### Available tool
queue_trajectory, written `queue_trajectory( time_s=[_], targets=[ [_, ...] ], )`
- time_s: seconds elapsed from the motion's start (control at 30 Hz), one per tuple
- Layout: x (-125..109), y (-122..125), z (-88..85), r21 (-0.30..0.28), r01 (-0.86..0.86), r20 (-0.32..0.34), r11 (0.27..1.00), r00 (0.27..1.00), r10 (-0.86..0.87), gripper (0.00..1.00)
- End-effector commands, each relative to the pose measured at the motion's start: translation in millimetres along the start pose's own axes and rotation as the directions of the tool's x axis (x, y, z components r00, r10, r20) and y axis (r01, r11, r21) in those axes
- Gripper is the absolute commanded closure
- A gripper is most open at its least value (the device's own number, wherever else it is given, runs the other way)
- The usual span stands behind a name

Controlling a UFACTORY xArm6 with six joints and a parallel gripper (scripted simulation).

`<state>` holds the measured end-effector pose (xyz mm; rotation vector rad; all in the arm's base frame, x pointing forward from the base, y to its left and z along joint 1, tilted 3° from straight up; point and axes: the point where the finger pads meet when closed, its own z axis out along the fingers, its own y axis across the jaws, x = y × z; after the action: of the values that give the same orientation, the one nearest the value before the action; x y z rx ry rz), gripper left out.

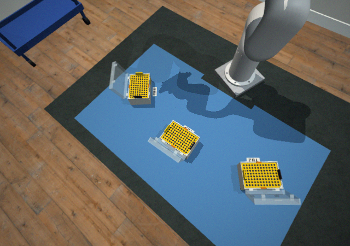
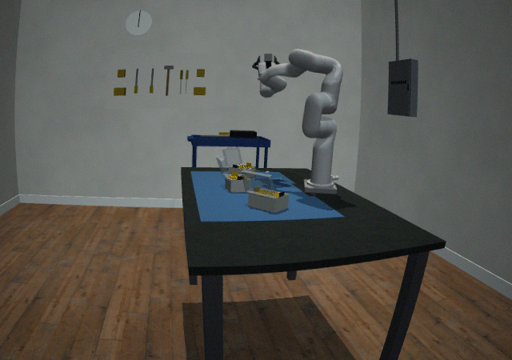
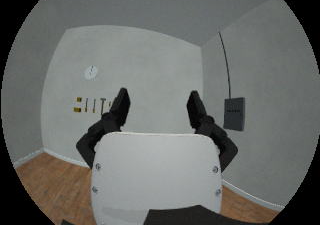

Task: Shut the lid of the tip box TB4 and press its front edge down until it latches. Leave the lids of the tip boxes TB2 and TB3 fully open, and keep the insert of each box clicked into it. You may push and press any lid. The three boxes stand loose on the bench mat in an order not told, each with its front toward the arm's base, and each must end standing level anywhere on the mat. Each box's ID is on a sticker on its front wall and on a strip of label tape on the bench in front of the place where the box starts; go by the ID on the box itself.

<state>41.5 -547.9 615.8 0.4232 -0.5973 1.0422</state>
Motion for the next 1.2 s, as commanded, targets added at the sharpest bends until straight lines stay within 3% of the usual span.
queue_trajectory(
  time_s=[0.0, 0.53, 0.57, 0.83, 1.17],
  targets=[
    [2, 1, 1.4, -0.003, -0.002, -0.004, 1.000, 1.000, 0.002, 0.00],
    [2, 1, 1.4, -0.003, -0.002, -0.004, 1.000, 1.000, 0.002, 0.00],
    [-1, 4, -1.1, -0.012, 0.027, 0.011, 1.000, 1.000, -0.027, 1.00],
    [-15, 16, -14.2, -0.060, 0.245, 0.138, 0.968, 0.962, -0.235, 1.00],
    [-31, 27, -33.6, -0.041, 0.435, 0.270, 0.899, 0.871, -0.410, 1.00]
  ],
)
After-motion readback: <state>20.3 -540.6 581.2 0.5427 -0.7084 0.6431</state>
